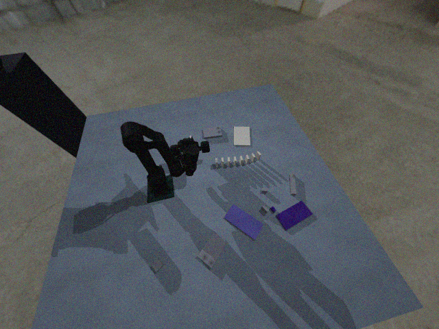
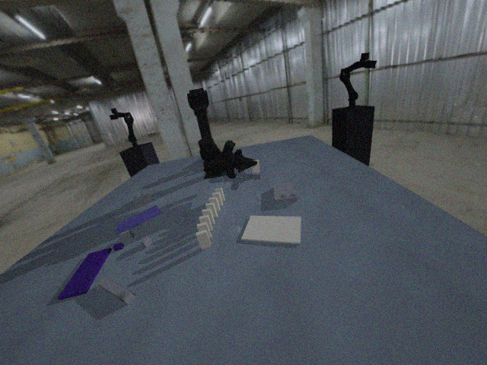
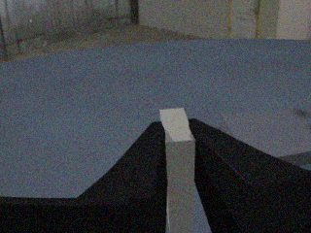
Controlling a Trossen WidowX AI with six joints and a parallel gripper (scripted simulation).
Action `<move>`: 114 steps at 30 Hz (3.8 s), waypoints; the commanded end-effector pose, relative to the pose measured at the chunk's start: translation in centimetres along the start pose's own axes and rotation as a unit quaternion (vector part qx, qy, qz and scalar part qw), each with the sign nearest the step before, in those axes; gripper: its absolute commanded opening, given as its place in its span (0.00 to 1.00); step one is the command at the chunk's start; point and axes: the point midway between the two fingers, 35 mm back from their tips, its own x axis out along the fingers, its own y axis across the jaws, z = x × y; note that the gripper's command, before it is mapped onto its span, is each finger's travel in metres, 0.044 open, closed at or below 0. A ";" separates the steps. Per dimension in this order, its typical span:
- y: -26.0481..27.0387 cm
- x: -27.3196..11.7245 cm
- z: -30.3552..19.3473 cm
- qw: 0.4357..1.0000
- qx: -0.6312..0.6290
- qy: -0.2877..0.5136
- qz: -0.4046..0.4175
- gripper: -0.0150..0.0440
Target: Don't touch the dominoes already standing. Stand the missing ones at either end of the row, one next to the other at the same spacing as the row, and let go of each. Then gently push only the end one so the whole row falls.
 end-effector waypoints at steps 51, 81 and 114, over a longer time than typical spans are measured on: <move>1.2 0.3 -2.5 1.000 -0.001 0.015 0.001 1.00; -3.2 6.3 1.4 0.739 0.530 0.338 -0.243 1.00; 0.9 1.6 5.3 0.525 0.541 0.474 -0.456 1.00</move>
